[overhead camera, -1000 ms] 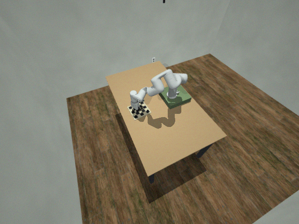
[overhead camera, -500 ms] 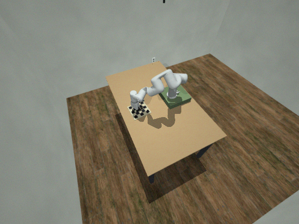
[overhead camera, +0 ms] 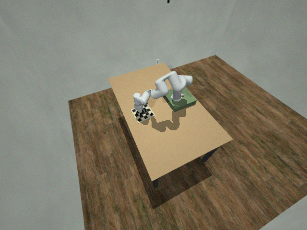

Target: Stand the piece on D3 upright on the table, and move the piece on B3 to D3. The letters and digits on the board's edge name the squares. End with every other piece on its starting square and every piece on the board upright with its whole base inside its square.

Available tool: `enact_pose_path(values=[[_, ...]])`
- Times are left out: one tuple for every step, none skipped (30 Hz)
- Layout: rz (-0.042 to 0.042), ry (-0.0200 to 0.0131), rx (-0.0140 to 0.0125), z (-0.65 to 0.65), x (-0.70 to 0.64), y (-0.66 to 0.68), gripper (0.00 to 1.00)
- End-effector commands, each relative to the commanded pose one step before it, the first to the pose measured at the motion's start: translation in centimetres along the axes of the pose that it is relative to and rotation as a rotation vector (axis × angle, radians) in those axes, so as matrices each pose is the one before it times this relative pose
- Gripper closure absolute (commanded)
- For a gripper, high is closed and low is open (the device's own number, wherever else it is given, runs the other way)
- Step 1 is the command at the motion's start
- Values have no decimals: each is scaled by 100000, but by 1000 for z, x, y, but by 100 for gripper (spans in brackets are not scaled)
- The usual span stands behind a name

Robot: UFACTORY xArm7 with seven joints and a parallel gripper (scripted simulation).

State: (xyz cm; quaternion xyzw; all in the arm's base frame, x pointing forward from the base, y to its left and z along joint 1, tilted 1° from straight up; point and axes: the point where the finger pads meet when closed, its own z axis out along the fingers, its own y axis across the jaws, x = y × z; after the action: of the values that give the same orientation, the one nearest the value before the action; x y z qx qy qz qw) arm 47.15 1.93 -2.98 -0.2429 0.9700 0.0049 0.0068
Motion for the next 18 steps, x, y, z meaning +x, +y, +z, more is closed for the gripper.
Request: enact_pose_path(values=[[49, -340, 161, -146, -115, -92, 66], [0, 0, 0, 0, 0, 0, 66], [0, 0, 0, 0, 0, 0, 66], [0, 0, 0, 0, 0, 0, 100], [0, 0, 0, 0, 0, 0, 100], [0, 0, 0, 0, 0, 0, 100], [0, 0, 0, 0, 0, 0, 100], [0, 0, 0, 0, 0, 0, 100], [0, 0, 0, 0, 0, 0, 100], [0, 0, 0, 0, 0, 0, 100], [0, 0, 0, 0, 0, 0, 100], [0, 0, 0, 0, 0, 0, 100], [0, 0, 0, 0, 0, 0, 100], [0, 0, 0, 0, 0, 0, 100], [0, 0, 0, 0, 0, 0, 100], [0, 0, 0, 0, 0, 0, 100], [0, 0, 0, 0, 0, 0, 100], [0, 0, 0, 0, 0, 0, 100]])
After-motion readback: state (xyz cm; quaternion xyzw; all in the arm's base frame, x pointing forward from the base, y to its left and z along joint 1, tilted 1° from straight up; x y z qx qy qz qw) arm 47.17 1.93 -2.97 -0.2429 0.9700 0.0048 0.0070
